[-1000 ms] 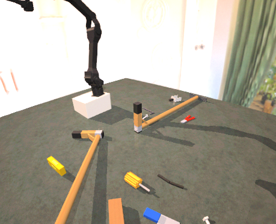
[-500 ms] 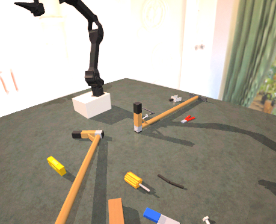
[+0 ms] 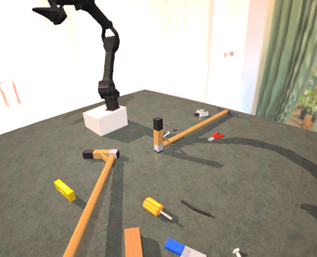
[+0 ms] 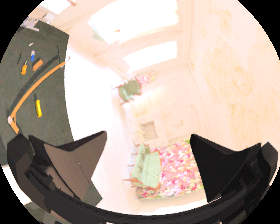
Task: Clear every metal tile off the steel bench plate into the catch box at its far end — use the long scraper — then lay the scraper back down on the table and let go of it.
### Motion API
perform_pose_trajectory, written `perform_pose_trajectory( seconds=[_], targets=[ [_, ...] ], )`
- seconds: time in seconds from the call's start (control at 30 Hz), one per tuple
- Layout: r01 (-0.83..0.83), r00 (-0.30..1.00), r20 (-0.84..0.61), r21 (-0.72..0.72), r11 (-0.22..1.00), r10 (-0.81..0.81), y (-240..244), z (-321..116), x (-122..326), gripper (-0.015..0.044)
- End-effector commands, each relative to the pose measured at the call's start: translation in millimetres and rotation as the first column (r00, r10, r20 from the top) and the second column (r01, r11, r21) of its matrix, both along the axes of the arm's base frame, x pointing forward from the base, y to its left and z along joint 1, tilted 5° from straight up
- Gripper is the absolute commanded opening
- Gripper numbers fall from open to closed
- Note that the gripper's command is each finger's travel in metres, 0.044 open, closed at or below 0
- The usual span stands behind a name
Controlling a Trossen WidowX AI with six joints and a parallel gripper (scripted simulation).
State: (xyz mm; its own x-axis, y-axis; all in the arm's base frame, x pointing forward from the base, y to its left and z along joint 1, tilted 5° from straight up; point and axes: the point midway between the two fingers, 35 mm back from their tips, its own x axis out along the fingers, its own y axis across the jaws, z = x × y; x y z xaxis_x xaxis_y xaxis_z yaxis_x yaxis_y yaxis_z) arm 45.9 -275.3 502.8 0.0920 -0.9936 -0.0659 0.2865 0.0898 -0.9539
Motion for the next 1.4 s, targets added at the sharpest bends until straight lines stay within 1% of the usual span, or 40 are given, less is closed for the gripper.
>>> perform_pose_trajectory(
  seconds=[0.0, 0.3, 0.6, 1.0, 1.37],
  targets=[
    [-0.027, 0.996, 0.089, 0.014, 1.0, 0.026, 7.9, -9.9, 9.7, 0.044],
    [-0.093, 0.962, 0.261, 0.055, 0.994, 0.076, 19.9, -33.0, 30.5, 0.044],
    [-0.161, 0.9, 0.423, 0.096, 0.982, 0.106, 33.2, -57.3, 49.5, 0.044],
    [-0.253, 0.782, 0.613, 0.152, 0.955, 0.11, 52.8, -91.4, 71.9, 0.044],
    [-0.338, 0.652, 0.754, 0.2, 0.919, 0.075, 72.0, -124.4, 89.6, 0.044]
  ],
)
